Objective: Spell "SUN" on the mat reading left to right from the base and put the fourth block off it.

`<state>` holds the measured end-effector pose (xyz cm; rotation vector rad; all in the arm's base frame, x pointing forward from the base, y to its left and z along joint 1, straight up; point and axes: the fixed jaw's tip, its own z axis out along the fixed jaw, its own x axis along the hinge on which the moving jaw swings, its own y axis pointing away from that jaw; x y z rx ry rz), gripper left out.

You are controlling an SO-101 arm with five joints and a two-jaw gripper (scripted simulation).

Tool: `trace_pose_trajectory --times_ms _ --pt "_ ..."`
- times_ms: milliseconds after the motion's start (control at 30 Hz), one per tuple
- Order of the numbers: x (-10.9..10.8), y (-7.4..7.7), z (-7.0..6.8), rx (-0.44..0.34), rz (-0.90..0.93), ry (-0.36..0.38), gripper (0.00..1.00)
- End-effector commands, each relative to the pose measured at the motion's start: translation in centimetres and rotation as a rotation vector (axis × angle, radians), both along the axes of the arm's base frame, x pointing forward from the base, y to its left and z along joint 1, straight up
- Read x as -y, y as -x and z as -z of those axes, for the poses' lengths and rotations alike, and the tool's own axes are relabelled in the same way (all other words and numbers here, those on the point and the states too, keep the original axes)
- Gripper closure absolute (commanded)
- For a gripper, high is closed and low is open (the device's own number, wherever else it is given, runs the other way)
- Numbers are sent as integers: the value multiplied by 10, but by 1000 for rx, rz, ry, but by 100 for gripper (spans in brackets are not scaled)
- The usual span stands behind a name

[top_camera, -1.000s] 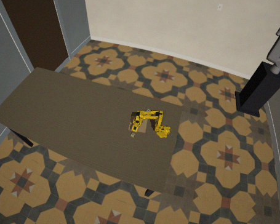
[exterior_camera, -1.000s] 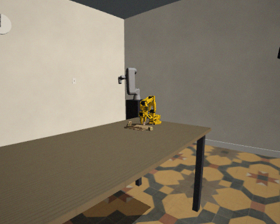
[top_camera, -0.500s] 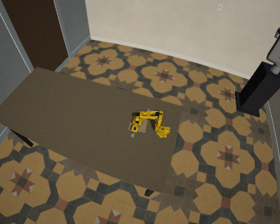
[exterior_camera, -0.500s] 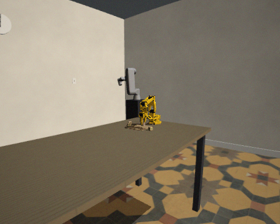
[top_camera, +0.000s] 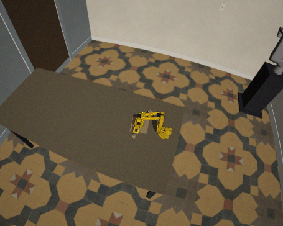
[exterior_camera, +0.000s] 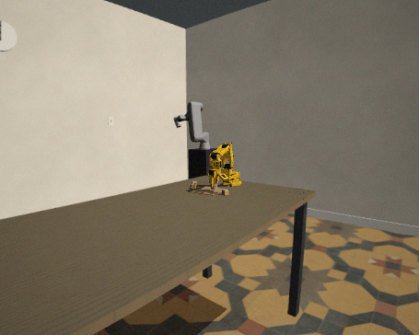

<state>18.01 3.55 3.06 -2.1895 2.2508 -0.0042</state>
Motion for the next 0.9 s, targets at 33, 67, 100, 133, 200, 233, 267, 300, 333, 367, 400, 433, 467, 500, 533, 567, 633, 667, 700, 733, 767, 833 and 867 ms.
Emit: trace_pose_trajectory --times_ms 33,67,100,133,200,233,267,300,333,367,400,433,467,500,533,567,633,667,700,733,767,833,867 --pt "-2 -8 -8 68 6 -14 100" --pt "-2 -8 -8 68 6 -14 100" --pt "-2 -8 -8 68 6 -14 100" --pt "-2 -8 -8 68 6 -14 100" --pt "-2 -8 -7 68 6 -14 100" --pt "-2 -8 -7 68 6 -14 100" --pt "-2 -8 -7 68 5 -14 100" --pt "-2 -8 -6 68 5 -14 100" --pt "-2 -8 -5 68 5 -14 100" --pt "-2 -9 -4 68 5 -14 100" --pt "-2 -9 -4 68 5 -14 100" --pt "-2 -9 -3 68 5 -14 100" --pt "-2 -9 -3 68 5 -14 100" --pt "-2 -9 -2 68 5 -14 100" --pt "-2 -9 -2 68 5 -14 100" --pt "-2 -9 -2 68 5 -14 100" --pt "-2 -9 -2 68 5 -14 100" --pt "-2 -9 -2 68 5 -14 100" --pt "-2 -9 -2 68 5 -14 100" --pt "-2 -9 -2 68 5 -14 100" --pt "-2 -9 -2 68 5 -14 100" --pt "-2 -9 -1 68 5 -14 100" --pt "-2 -9 0 68 5 -14 100"
